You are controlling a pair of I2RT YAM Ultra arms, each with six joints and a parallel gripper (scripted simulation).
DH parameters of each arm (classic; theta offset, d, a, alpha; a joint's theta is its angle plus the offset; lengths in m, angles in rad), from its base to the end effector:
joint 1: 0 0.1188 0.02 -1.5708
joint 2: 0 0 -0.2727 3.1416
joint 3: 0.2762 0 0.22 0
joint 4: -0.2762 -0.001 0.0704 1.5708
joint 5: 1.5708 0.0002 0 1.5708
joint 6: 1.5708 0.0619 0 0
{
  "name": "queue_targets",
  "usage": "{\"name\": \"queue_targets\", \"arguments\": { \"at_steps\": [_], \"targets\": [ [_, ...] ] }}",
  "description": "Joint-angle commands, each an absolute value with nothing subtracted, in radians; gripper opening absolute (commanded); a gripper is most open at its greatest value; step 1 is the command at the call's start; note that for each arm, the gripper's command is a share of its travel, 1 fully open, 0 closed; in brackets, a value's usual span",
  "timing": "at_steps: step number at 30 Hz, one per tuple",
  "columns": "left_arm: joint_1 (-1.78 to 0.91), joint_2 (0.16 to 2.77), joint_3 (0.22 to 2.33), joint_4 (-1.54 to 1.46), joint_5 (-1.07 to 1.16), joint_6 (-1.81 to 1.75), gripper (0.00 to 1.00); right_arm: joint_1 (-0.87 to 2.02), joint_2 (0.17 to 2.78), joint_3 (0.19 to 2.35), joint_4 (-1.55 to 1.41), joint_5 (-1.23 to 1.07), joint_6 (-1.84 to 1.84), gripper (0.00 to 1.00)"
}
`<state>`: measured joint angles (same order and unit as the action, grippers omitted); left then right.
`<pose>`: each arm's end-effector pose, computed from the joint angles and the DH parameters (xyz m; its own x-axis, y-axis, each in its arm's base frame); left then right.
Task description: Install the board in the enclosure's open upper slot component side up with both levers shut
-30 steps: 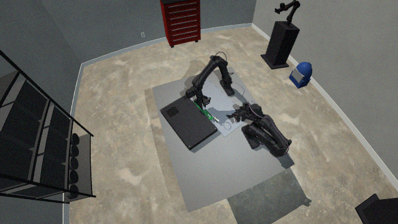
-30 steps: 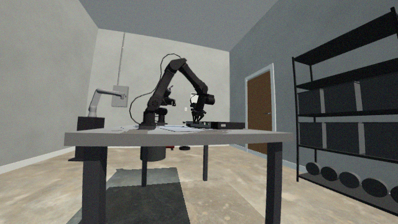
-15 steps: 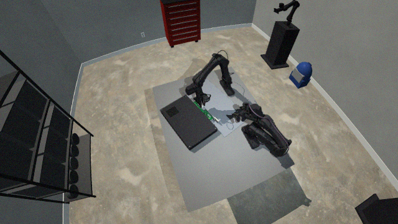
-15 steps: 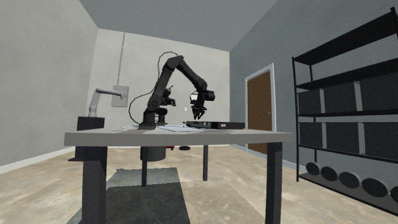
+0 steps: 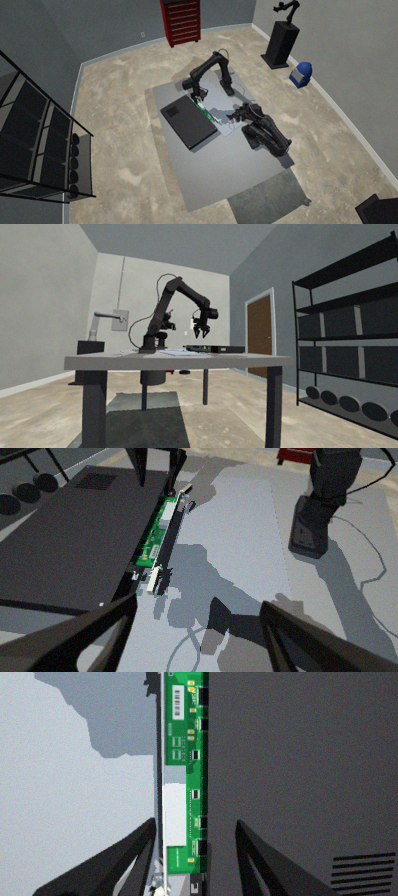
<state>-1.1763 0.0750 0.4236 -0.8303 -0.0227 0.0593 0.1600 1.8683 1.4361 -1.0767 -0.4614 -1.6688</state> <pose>0.0190 -0.0394 0.2065 -0.1235 0.4508 -0.8840 0.9242 0.3768 0.0630 0.3162 0.0799 0.2197 0.2654 -0.8598 -0.4362 -0.9640 -0.2443 -0.1050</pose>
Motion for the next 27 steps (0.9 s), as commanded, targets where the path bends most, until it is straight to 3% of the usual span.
{"name": "queue_targets", "arguments": {
  "at_steps": [1, 7, 10, 13, 20, 22, 27],
  "targets": [
    [-1.168, 0.072, 0.434, -0.811, -0.014, 0.063, 1.0, 0.16, 1.865, 1.453, -1.158, -0.467, -1.697, 0.64],
    [-1.168, 0.072, 0.434, -0.811, -0.014, 0.063, 1.0, 0.169, 1.878, 1.443, -1.157, -0.464, -1.69, 0.64],
    [-1.166, 0.084, 0.448, -0.815, -0.02, 0.074, 0.66, 0.158, 1.867, 1.43, -1.139, -0.398, -1.658, 0.32],
    [-1.163, 0.136, 0.467, -0.821, -0.026, 0.09, 0.32, 0.128, 1.849, 1.406, -1.095, -0.284, -1.606, 0.32],
    [-1.102, 0.483, 0.607, -0.858, -0.034, 0.164, 0.32, 0.042, 1.821, 1.319, -1.025, -0.053, -1.499, 0.32],
    [-1.102, 0.483, 0.607, -0.858, -0.034, 0.164, 0.32, 0.042, 1.821, 1.319, -1.025, -0.053, -1.499, 0.32],
    [-1.039, 0.764, 0.72, -0.882, -0.02, 0.224, 0.32, 0.014, 1.813, 1.284, -0.998, 0.002, -1.478, 0.32]
  ]
}}
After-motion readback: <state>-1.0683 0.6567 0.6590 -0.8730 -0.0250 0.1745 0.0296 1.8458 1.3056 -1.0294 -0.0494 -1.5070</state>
